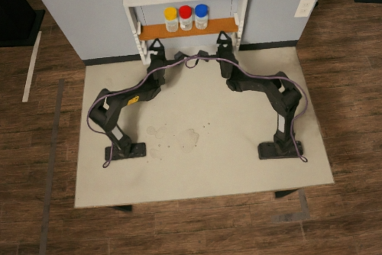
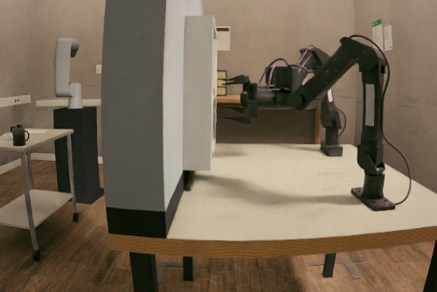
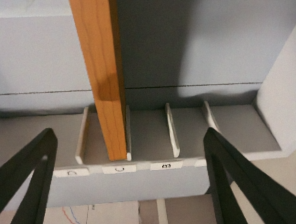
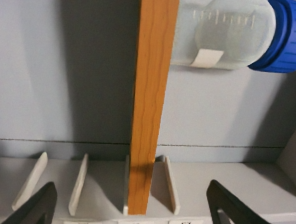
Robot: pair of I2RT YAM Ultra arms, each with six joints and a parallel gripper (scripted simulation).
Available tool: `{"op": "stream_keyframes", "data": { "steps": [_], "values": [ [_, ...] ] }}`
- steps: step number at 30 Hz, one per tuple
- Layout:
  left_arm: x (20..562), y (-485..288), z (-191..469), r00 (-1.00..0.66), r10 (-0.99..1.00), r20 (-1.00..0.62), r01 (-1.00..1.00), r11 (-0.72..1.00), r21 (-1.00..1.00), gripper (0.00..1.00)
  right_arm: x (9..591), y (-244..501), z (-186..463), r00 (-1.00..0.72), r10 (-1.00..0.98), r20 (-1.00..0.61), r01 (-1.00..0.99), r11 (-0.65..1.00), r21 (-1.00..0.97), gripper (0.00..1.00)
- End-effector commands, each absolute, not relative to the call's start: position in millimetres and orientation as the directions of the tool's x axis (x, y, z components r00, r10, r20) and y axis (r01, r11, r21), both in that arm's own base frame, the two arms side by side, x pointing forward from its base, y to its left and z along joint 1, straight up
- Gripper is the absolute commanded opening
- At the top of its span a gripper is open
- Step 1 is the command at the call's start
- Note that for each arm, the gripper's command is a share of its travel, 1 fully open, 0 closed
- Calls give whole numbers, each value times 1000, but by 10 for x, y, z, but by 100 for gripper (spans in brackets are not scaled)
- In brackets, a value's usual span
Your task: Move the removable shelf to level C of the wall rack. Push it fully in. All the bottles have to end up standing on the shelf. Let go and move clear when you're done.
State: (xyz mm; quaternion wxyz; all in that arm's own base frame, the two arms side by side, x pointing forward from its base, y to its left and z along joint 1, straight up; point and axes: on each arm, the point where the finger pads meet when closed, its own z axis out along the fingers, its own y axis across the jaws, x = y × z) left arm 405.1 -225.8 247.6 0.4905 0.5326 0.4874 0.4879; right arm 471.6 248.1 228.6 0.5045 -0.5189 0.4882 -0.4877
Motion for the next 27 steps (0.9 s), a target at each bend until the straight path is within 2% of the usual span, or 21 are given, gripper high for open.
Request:
{"op": "stream_keyframes", "data": {
  "steps": [1, 27],
  "values": [
    [3953, -2226, 2660, 41, 999, 0, 0, 0, 1000, 100, 4613, 2464, 2369, 45, -999, 0, 0, 0, -1000, 100],
    [3789, -2220, 2660, 41, 999, 0, 0, 0, 1000, 100, 4449, 2456, 2369, 45, -999, 0, 0, 0, -1000, 100]
  ]
}}
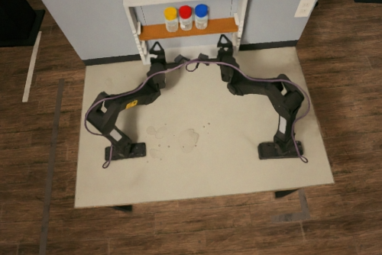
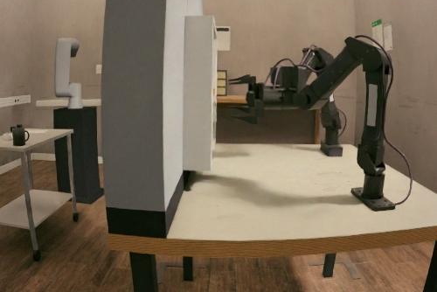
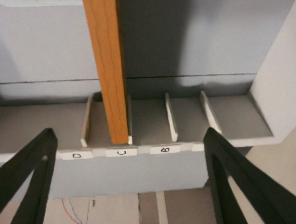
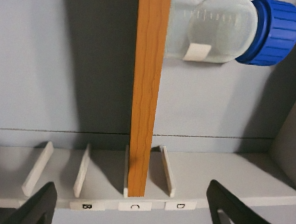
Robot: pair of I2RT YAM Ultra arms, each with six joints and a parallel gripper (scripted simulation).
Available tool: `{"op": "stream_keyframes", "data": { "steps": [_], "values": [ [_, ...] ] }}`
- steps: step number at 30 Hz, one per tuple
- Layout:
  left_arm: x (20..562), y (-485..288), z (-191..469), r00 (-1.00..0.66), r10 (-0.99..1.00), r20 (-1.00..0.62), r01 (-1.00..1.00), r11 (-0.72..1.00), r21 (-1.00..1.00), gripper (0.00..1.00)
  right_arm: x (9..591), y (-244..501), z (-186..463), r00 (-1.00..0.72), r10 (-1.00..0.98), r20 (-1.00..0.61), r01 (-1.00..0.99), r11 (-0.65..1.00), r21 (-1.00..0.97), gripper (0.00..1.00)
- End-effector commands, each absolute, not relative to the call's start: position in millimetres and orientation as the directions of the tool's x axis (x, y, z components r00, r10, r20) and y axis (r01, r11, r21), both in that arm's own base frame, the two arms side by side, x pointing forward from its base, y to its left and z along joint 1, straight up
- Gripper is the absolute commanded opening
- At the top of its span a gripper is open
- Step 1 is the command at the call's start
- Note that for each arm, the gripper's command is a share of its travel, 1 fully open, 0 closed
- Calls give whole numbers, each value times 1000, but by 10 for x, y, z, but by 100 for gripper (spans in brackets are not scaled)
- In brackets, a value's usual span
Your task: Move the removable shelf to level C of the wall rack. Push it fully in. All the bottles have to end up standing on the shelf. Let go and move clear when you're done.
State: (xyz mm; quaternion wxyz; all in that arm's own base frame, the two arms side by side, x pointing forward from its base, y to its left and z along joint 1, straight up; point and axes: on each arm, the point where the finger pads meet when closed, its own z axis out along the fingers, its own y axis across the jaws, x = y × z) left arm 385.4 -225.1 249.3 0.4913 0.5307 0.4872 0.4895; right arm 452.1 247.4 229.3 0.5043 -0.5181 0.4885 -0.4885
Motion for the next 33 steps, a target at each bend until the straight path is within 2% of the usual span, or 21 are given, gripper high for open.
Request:
{"op": "stream_keyframes", "data": {
  "steps": [1, 33],
  "values": [
    [3789, -2220, 2660, 41, 999, 0, 0, 0, 1000, 100, 4449, 2456, 2369, 45, -999, 0, 0, 0, -1000, 100],
    [3692, -2216, 2660, 41, 999, 0, 0, 0, 1000, 100, 4353, 2452, 2369, 45, -999, 0, 0, 0, -1000, 100]
  ]
}}
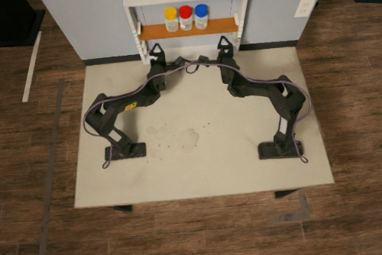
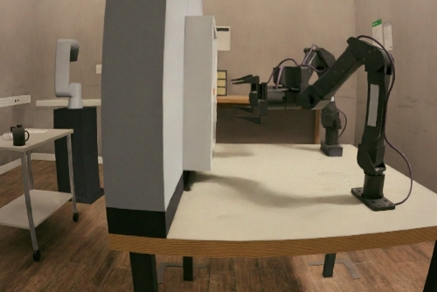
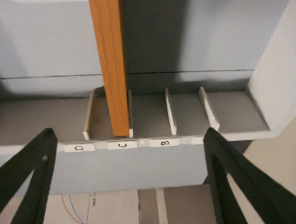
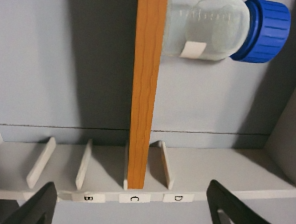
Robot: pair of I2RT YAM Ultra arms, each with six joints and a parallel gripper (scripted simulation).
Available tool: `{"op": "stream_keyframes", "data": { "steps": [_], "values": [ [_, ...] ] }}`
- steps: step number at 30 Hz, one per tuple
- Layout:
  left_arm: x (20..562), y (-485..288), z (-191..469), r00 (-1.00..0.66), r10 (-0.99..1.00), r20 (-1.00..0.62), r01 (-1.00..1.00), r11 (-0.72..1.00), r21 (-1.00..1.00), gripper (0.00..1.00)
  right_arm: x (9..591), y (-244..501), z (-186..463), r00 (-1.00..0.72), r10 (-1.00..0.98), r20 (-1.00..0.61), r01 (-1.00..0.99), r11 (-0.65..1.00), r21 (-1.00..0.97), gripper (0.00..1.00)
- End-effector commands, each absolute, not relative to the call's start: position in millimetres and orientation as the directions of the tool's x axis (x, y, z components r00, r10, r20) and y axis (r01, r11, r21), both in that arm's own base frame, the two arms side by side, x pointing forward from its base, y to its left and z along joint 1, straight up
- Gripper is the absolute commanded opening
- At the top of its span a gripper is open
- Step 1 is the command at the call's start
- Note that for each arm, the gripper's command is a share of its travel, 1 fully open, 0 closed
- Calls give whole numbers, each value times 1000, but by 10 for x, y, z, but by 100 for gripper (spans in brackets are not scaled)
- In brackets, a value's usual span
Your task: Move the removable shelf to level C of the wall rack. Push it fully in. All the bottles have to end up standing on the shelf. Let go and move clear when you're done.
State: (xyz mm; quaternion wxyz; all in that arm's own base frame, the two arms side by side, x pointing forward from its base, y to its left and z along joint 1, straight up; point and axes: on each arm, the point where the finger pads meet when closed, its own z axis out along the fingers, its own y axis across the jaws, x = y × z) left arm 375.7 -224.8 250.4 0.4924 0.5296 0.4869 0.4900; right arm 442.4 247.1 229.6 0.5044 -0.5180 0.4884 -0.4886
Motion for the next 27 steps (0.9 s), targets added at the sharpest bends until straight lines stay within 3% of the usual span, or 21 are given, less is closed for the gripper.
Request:
{"op": "stream_keyframes", "data": {
  "steps": [1, 27],
  "values": [
    [3689, -2216, 2660, 41, 999, 0, 0, 0, 1000, 100, 4349, 2452, 2369, 45, -999, 0, 0, 0, -1000, 100],
    [3639, -2214, 2660, 41, 999, 0, 0, 0, 1000, 100, 4299, 2450, 2369, 45, -999, 0, 0, 0, -1000, 100]
  ]
}}
